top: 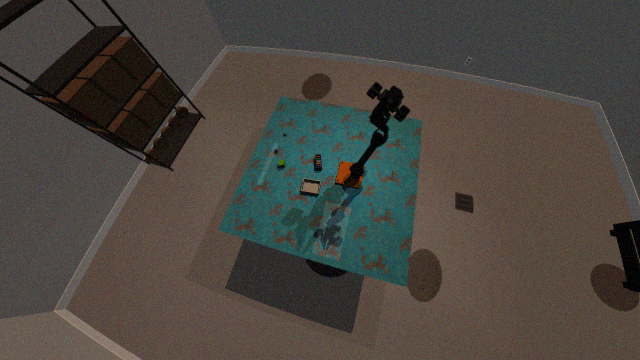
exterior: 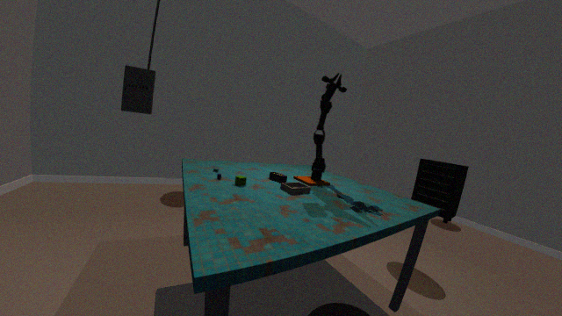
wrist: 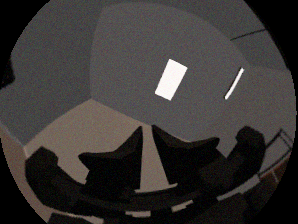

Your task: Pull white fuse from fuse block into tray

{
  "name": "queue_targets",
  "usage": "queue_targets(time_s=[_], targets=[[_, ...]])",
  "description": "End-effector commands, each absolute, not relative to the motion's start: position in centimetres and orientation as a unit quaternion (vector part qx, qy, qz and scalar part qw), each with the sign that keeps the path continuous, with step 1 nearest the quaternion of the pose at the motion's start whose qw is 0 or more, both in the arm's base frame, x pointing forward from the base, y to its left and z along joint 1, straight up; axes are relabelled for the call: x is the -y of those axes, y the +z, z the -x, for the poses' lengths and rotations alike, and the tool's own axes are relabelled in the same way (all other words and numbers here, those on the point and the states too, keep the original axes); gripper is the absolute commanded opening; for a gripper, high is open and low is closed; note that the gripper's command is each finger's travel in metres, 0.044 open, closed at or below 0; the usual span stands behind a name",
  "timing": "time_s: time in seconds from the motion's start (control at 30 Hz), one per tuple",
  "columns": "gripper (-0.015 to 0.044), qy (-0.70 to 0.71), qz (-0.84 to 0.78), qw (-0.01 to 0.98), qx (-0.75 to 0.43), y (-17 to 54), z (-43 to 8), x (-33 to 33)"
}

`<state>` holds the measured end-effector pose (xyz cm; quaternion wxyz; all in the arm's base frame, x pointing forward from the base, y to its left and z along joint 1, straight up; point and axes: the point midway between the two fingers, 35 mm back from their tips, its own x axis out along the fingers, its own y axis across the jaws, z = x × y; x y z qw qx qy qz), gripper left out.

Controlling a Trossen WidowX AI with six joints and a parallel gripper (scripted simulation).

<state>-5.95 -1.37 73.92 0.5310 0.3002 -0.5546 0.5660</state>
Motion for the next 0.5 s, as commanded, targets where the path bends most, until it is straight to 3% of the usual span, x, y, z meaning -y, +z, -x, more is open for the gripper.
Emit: queue_targets(time_s=[0.0,0.47], targets=[[0.0072,0.564,-0.262,0.591,0.513,73.3,3.4,-3.9],[0.0072,0.507,-0.089,0.804,0.299,64.4,-11.4,-20.0]])
